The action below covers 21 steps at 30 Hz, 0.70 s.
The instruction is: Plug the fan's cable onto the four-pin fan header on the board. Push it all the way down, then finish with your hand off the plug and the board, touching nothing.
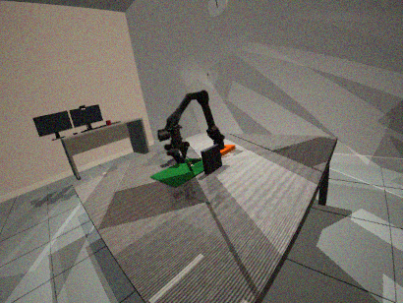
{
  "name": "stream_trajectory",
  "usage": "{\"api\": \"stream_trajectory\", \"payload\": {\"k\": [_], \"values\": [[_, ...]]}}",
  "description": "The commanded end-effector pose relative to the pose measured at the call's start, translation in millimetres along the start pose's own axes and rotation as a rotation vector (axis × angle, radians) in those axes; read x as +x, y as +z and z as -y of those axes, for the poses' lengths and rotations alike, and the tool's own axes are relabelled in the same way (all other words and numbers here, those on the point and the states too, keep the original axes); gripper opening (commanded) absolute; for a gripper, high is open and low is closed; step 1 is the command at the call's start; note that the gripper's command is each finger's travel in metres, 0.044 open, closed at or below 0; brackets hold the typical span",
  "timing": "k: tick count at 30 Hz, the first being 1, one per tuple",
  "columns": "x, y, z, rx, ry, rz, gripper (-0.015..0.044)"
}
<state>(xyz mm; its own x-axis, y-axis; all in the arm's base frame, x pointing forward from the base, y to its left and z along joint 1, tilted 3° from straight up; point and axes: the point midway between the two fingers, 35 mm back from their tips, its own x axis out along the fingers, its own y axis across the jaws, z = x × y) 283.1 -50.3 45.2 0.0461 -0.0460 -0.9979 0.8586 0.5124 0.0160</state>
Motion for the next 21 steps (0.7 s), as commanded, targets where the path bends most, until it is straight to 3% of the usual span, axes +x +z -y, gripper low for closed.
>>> {"api": "stream_trajectory", "payload": {"k": [1,12,15,19,21], "values": [[-0.5,0.1,-0.2,0.000,0.001,0.000,0.0282],[-0.5,0.1,-0.2,0.000,0.001,0.000,0.0000],[-3.2,0.3,-0.4,0.000,0.001,0.001,0.0000],[-47.5,0.1,-0.6,-0.006,-0.003,0.003,0.0000],[-50.3,-0.1,-0.4,-0.006,-0.003,0.003,0.0000]]}}
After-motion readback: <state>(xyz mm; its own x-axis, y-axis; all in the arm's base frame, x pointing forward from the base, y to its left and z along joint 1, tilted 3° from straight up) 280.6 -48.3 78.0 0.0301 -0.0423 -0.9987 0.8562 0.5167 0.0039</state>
